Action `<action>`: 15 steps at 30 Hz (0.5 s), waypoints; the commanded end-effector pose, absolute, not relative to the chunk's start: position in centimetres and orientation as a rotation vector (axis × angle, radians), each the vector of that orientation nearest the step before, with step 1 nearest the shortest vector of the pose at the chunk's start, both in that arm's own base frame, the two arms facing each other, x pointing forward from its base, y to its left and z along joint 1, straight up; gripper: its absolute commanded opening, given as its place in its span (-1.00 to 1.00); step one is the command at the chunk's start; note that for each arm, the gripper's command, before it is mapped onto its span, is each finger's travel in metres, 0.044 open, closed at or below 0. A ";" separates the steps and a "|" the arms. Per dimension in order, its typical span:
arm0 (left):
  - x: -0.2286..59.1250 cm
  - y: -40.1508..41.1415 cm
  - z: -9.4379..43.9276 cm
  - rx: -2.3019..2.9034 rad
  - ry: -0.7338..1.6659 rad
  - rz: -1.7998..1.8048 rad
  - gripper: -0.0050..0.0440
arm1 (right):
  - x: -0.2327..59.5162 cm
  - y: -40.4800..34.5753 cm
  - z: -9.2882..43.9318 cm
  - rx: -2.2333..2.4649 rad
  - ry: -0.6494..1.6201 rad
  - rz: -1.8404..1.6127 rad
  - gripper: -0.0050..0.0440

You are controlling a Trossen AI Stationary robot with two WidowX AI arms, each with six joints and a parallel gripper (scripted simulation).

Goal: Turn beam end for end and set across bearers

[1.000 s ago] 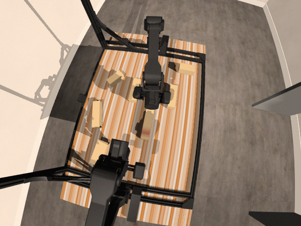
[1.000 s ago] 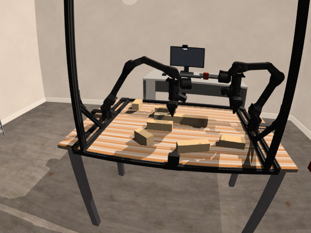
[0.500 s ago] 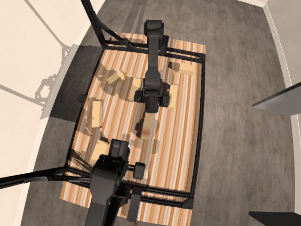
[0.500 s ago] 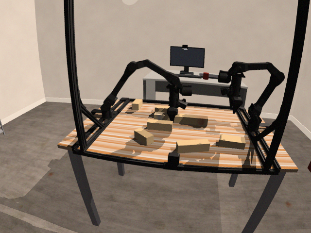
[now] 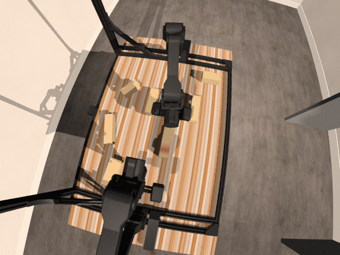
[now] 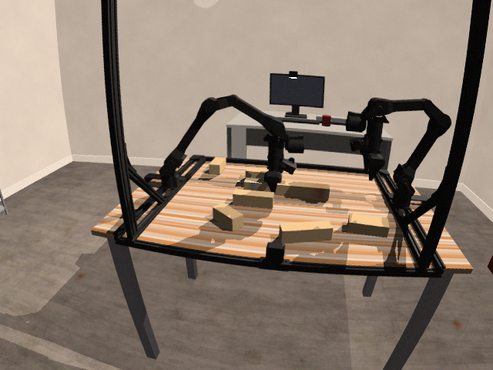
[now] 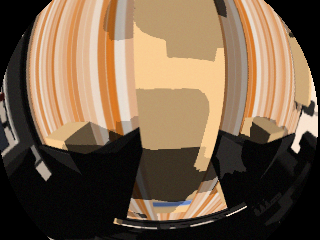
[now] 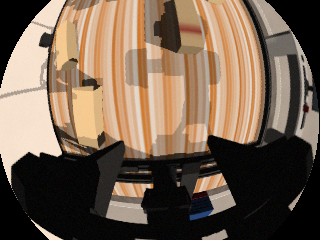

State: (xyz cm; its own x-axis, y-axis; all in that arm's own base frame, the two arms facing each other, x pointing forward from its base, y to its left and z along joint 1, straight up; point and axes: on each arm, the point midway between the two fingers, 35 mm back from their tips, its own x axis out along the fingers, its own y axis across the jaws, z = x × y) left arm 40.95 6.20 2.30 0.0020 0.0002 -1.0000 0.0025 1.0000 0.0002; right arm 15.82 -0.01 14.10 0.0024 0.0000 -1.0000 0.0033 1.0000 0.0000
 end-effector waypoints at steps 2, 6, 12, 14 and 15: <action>40.9 6.2 2.2 0.003 1.571 -0.003 0.15 | 15.7 0.0 14.1 0.004 1.571 -0.004 1.00; 40.9 6.2 2.2 0.003 1.571 -0.003 0.04 | 15.7 0.0 14.1 0.004 1.571 -0.004 1.00; 40.9 6.2 2.2 0.003 1.571 -0.003 -0.16 | 15.7 0.0 14.1 0.004 1.571 -0.004 1.00; 40.9 6.2 2.3 0.003 1.571 -0.003 -0.26 | 15.7 0.0 14.1 0.004 1.571 -0.004 1.00; 40.9 6.2 2.4 0.003 1.571 -0.003 -0.36 | 15.7 0.0 14.1 0.004 1.571 -0.004 1.00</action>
State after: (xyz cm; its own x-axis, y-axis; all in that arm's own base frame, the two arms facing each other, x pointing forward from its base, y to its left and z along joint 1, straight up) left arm 40.95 6.21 2.30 0.0020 0.0006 -1.0000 0.0025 1.0000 0.0006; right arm 15.82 -0.01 14.10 0.0024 0.0000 -1.0000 0.0033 1.0000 0.0000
